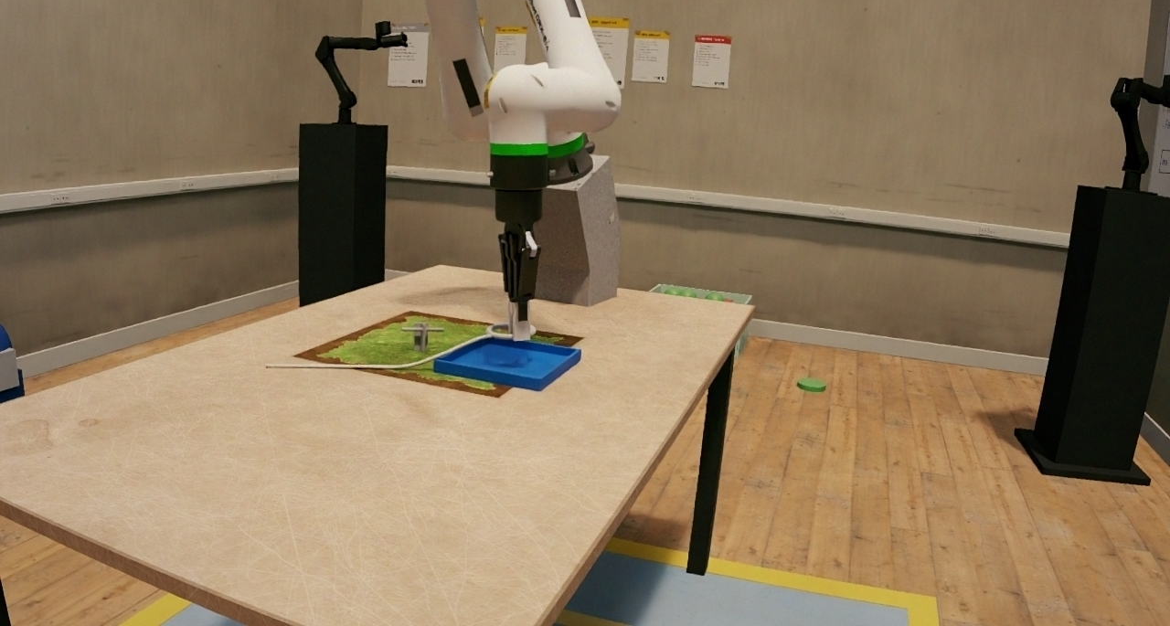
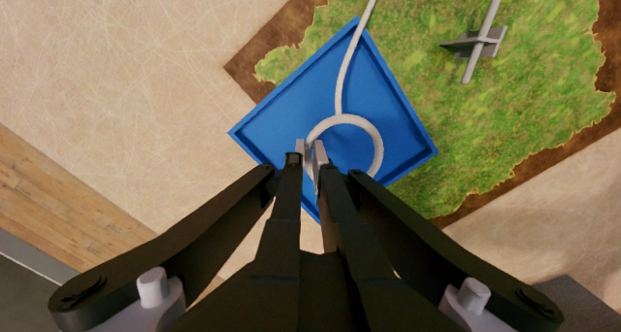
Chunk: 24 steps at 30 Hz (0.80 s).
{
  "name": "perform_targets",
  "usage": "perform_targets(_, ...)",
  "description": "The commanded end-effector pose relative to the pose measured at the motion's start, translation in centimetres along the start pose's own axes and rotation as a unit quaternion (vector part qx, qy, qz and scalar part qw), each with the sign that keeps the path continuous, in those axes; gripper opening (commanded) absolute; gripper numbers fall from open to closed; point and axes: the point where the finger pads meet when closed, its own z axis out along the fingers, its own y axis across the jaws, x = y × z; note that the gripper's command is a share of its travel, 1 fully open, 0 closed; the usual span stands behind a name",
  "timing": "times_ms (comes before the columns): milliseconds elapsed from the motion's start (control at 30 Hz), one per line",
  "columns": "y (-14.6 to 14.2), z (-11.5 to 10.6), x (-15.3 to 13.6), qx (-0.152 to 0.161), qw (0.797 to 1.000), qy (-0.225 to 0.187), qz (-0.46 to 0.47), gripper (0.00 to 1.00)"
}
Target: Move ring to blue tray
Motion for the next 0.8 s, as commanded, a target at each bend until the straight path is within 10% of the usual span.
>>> perform_targets(0,-0.1,0.0,0.0,0.001,1.0,0.0,0.0,0.1)
perform_targets(767,-0.1,2.4,0.1,0.001,1.0,0.0,0.0,0.1)
